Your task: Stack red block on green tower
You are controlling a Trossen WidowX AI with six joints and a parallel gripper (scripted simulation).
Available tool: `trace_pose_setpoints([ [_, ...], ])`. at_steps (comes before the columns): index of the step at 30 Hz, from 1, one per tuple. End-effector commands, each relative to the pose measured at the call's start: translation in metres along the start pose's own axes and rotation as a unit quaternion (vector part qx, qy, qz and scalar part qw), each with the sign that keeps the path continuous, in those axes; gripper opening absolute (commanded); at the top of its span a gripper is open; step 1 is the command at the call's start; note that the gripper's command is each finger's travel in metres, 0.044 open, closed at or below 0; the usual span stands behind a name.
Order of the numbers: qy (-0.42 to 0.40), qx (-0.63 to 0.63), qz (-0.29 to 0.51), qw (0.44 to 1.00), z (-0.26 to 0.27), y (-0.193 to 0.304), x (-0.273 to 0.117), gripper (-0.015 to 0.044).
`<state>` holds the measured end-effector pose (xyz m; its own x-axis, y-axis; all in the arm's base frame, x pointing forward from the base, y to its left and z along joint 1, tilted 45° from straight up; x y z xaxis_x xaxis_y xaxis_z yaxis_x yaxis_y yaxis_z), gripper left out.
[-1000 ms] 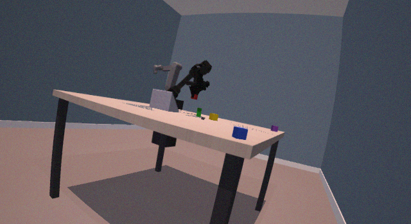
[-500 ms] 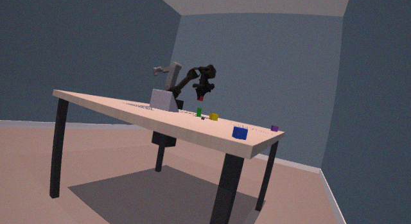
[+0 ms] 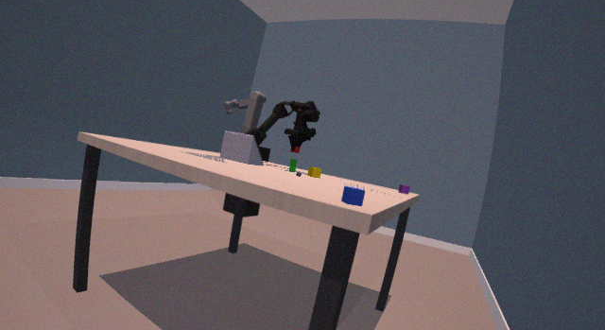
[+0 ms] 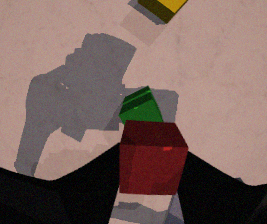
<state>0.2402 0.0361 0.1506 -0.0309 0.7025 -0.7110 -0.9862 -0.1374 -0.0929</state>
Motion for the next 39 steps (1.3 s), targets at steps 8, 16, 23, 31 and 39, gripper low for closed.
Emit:
trace_pose_setpoints([
  [8, 0.0, -0.001, -0.005, 1.0, 0.002, -0.001, 0.024, 0.0],
  [16, 0.0, -0.001, -0.006, 1.0, 0.002, -0.001, 0.033, 0.0],
  [23, 0.0, -0.001, -0.006, 1.0, 0.002, -0.001, 0.033, 0.0],
  [31, 0.001, -0.002, -0.004, 1.0, 0.002, -0.001, 0.033, 0.0079],
  [39, 0.001, -0.002, -0.004, 1.0, 0.002, -0.001, 0.033, 0.0289],
])
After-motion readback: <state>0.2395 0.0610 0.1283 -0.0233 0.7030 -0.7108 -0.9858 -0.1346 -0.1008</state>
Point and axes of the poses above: the point midway between the two fingers, 35 mm back from their tips, its own x axis out along the fingers, its own z axis across the jaws, y = z × x, the point moved 1 cm from there along -x, back along the fingers, and after that the axes turned 7 degrees about -x, right-handed, at the moved point
